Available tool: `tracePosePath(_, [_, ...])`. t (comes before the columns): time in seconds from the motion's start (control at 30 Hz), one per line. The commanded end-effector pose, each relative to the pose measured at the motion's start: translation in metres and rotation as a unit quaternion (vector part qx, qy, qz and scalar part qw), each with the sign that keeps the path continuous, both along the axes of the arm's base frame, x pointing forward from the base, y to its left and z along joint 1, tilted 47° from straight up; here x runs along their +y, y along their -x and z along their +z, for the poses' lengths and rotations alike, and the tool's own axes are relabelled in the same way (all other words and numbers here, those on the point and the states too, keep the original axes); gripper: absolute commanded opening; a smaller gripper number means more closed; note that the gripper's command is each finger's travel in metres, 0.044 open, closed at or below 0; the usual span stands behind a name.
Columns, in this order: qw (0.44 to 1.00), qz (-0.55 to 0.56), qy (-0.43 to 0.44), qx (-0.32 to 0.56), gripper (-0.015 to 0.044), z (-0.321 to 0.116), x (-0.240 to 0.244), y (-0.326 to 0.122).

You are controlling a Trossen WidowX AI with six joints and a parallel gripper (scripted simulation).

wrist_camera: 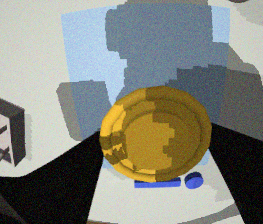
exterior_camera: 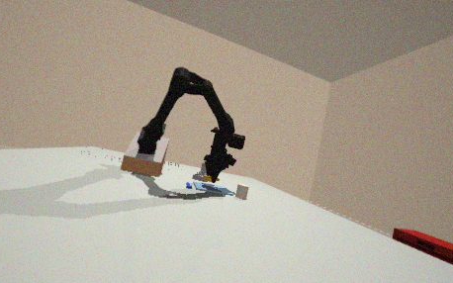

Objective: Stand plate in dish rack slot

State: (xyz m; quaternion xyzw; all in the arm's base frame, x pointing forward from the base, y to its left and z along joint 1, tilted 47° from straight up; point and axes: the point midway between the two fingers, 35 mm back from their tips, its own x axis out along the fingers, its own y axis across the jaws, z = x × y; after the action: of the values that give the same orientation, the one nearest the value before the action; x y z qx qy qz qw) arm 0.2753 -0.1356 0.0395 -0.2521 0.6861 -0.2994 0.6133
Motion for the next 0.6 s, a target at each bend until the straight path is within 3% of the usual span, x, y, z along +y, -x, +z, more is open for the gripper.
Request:
tracePosePath(0.0, [1.0, 0.001, -0.004, -0.006, 0.0, 0.012, 0.015, -0.009])
tracePosePath(0.57, [1.0, 0.003, -0.007, -0.005, 0.0, 0.063, 0.074, -0.025])
